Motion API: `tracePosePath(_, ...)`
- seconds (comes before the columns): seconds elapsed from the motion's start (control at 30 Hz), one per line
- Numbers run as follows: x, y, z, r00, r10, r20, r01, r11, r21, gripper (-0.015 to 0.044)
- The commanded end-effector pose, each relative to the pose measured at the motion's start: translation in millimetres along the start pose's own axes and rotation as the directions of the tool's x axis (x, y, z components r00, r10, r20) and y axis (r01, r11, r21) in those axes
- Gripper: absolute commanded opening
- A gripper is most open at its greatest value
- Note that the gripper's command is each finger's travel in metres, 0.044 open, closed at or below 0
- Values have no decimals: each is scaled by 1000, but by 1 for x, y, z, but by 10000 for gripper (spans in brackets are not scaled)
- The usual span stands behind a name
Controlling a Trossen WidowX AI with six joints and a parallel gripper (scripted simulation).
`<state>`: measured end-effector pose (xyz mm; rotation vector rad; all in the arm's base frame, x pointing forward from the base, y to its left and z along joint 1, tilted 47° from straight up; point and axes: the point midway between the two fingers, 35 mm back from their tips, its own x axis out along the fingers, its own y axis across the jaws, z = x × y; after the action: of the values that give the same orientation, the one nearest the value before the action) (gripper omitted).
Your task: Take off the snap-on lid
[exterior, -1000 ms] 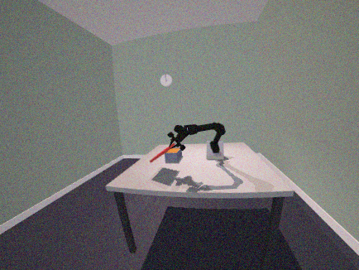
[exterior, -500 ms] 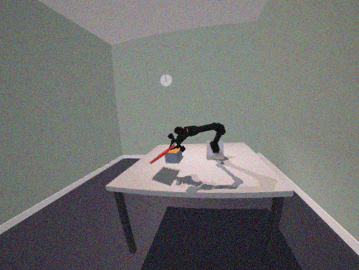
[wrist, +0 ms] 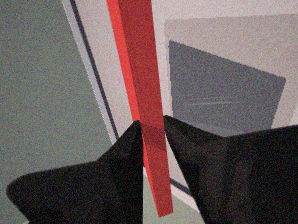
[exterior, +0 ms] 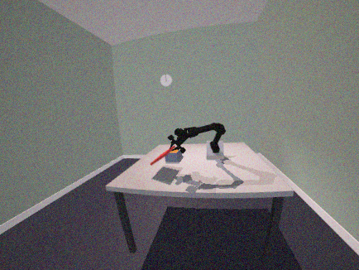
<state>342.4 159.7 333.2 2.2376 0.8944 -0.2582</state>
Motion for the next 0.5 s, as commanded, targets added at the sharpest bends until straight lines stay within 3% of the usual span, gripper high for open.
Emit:
tracePosePath(0.0,2,-1,2,1000,9,7,-9,1000,4,0)
tracePosePath(0.47,9,-9,2,1000,9,6,-9,1000,4,0)
